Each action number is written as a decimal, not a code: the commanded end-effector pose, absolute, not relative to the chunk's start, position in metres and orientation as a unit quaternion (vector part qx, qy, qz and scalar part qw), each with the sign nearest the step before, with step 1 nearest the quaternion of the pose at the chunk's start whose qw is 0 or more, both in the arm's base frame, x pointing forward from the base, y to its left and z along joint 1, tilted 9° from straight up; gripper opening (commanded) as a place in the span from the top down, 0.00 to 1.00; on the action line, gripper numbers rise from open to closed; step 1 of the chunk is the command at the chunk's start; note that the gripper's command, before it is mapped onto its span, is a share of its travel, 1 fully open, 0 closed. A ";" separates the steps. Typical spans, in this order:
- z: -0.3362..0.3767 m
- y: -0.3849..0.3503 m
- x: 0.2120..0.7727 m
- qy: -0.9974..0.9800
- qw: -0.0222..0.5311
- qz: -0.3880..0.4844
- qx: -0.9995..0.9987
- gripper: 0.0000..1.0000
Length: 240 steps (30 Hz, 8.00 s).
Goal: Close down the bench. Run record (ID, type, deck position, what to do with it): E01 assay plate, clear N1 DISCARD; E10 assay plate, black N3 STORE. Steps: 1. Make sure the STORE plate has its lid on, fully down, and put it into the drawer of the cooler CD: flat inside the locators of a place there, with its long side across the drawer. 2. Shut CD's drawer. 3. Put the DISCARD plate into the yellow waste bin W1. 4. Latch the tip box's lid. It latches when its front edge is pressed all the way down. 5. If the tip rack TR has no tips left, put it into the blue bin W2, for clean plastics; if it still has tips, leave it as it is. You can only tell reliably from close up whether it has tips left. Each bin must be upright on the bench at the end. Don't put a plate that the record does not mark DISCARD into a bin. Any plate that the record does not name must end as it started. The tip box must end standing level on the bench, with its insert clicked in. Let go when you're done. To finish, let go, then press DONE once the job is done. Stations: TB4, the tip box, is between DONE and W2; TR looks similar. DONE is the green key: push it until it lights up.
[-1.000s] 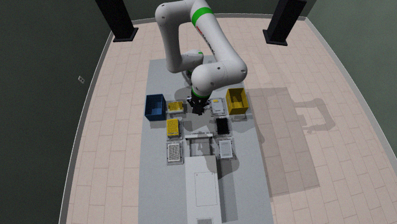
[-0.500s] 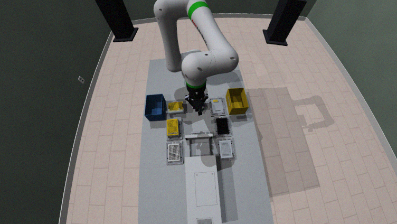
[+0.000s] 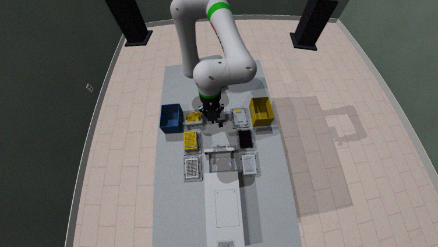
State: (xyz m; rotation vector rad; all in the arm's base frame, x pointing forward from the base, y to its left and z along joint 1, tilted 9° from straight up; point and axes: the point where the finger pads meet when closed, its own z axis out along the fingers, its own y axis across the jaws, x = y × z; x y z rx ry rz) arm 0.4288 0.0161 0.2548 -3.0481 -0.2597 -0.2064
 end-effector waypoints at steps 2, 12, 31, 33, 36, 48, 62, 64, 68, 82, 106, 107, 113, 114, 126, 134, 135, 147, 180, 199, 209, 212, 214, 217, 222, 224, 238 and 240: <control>0.252 0.005 0.431 -0.085 0.038 -0.068 -0.993 0.90; 0.239 -0.032 0.436 -0.085 0.038 -0.068 -0.993 0.90; 0.217 -0.096 0.444 -0.085 0.038 -0.068 -0.993 0.90; 0.215 -0.104 0.445 -0.085 0.038 -0.068 -0.993 0.90; 0.213 -0.108 0.446 -0.085 0.038 -0.068 -0.993 0.90; 0.211 -0.115 0.447 -0.085 0.038 -0.068 -0.993 0.90; 0.199 -0.114 0.448 -0.085 0.038 -0.068 -0.993 0.90; 0.196 -0.114 0.449 -0.085 0.038 -0.068 -0.993 0.90; 0.191 -0.113 0.449 -0.085 0.038 -0.068 -0.993 0.90; 0.170 -0.111 0.452 -0.085 0.038 -0.068 -0.993 0.90; 0.144 -0.109 0.455 -0.085 0.038 -0.068 -0.993 0.90; 0.144 -0.109 0.455 -0.085 0.038 -0.068 -0.993 0.90; 0.144 -0.109 0.454 -0.085 0.038 -0.068 -0.993 0.90; 0.144 -0.109 0.453 -0.085 0.038 -0.068 -0.993 0.90; 0.144 -0.112 0.440 -0.085 0.038 -0.068 -0.993 0.90; 0.144 -0.114 0.429 -0.085 0.038 -0.068 -0.993 0.90; 0.144 -0.114 0.428 -0.085 0.038 -0.068 -0.993 0.90; 0.143 -0.116 0.415 -0.085 0.038 -0.068 -0.993 0.90; 0.143 -0.123 0.377 -0.085 0.038 -0.068 -0.993 0.90; 0.143 -0.126 0.361 -0.085 0.038 -0.068 -0.993 0.90; 0.143 -0.126 0.361 -0.085 0.038 -0.068 -0.993 0.90; 0.143 -0.126 0.361 -0.085 0.038 -0.068 -0.993 0.90; 0.147 -0.126 0.360 -0.085 0.038 -0.068 -0.993 0.90; 0.153 -0.127 0.360 -0.085 0.038 -0.068 -0.993 0.90; 0.159 -0.127 0.359 -0.085 0.038 -0.068 -0.993 0.90; 0.163 -0.127 0.358 -0.085 0.038 -0.068 -0.993 0.90; 0.189 -0.130 0.355 -0.085 0.038 -0.068 -0.993 0.90; 0.190 -0.130 0.355 -0.085 0.038 -0.068 -0.993 0.90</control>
